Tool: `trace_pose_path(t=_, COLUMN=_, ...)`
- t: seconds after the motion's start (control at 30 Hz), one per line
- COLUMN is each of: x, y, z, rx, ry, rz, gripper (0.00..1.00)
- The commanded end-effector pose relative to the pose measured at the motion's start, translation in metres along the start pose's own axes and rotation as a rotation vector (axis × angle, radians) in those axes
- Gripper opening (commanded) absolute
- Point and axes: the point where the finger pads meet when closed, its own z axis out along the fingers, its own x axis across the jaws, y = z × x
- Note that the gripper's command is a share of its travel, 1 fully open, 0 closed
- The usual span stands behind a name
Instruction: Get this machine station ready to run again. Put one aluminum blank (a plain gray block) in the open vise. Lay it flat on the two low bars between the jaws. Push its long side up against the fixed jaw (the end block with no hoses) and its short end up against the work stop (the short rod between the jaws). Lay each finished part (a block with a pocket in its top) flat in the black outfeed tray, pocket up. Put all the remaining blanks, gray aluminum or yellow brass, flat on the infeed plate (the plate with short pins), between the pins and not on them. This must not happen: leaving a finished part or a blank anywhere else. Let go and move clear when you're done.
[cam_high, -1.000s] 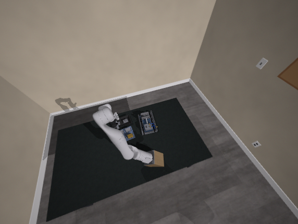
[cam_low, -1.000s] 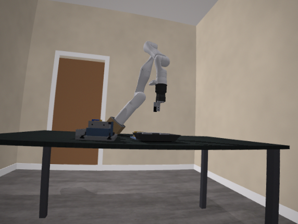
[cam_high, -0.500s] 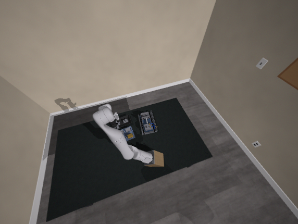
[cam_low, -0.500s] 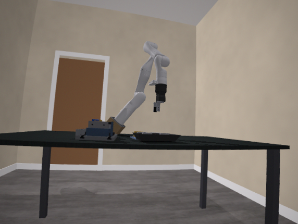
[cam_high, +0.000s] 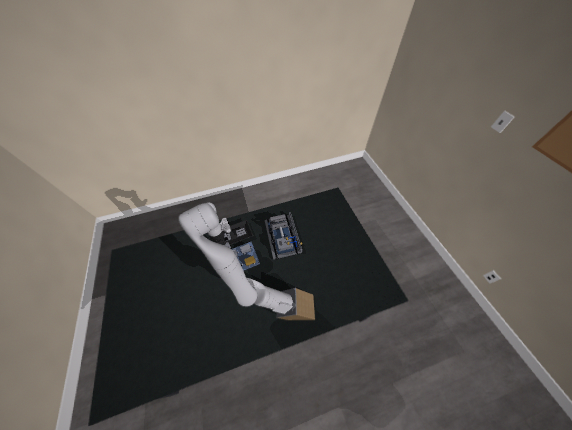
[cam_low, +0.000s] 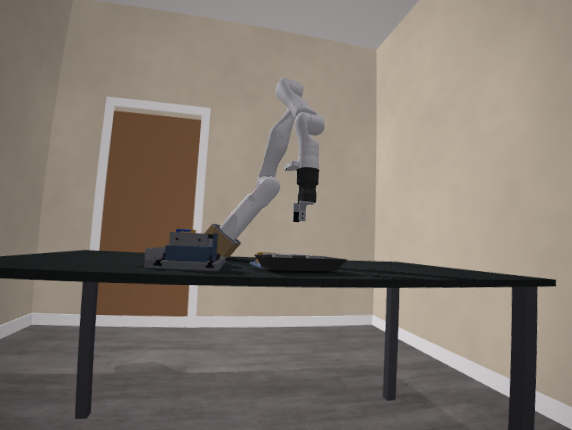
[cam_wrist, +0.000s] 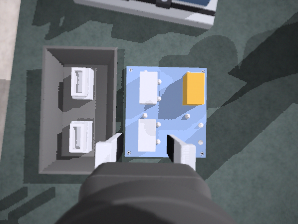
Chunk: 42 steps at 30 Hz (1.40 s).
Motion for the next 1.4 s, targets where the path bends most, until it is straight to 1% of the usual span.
trace_pose_path(t=0.0, x=0.003, y=0.005, z=0.009, rx=-0.006, ry=0.012, rz=-0.012, gripper=1.00)
trace_pose_path(t=0.47, x=0.004, y=0.005, z=0.064, rx=-0.006, ry=0.012, rz=-0.012, gripper=1.00)
trace_pose_path(t=0.53, x=0.004, y=0.005, z=0.064, rx=-0.006, ry=0.012, rz=-0.012, gripper=1.00)
trace_pose_path(t=0.83, x=0.004, y=0.006, z=0.093, rx=-0.006, ry=0.012, rz=-0.012, gripper=1.00)
trace_pose_path(t=1.03, x=0.004, y=0.006, z=0.104, rx=-0.006, ry=0.012, rz=-0.012, gripper=1.00)
trace_pose_path(t=1.37, x=0.004, y=0.006, z=0.107, rx=-0.006, ry=0.012, rz=-0.012, gripper=1.00)
